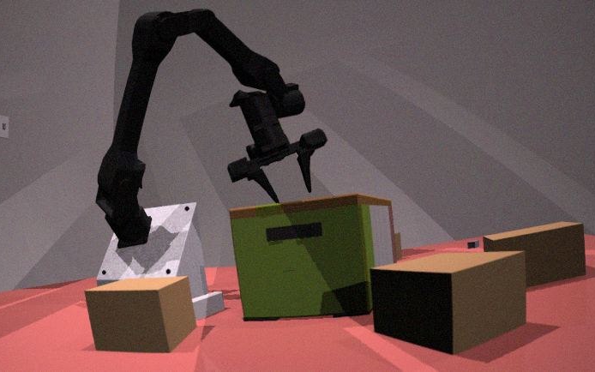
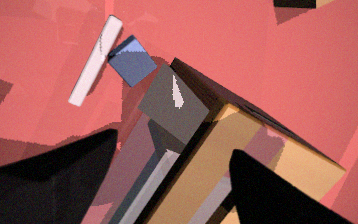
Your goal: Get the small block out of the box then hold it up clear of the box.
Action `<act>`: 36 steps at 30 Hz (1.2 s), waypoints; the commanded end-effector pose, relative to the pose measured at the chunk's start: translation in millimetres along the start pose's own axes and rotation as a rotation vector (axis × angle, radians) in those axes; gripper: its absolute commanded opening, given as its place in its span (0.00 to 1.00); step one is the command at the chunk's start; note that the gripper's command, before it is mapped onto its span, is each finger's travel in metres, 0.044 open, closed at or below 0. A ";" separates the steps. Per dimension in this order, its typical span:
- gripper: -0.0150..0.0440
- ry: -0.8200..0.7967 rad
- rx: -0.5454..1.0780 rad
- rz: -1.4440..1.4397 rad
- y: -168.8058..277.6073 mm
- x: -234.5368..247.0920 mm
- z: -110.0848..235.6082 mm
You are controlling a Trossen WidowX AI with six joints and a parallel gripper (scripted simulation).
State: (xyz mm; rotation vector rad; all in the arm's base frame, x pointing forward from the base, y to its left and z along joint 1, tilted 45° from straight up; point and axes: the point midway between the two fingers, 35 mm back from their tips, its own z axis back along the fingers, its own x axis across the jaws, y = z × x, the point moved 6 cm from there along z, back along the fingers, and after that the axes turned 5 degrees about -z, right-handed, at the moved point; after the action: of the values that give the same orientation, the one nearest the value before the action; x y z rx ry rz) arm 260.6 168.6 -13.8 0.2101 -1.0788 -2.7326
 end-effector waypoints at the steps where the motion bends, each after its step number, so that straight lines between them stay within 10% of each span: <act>1: 0.74 0.046 0.133 0.933 -16.0 6.8 7.4; 26: 0.74 0.035 0.167 1.198 -19.0 8.3 8.3; 36: 0.74 0.034 0.171 1.197 -16.2 28.9 -84.4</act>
State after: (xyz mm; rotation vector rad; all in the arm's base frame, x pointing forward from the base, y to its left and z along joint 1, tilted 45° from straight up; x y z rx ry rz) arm 251.0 138.0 -72.3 -0.2842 -0.9485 -1.5698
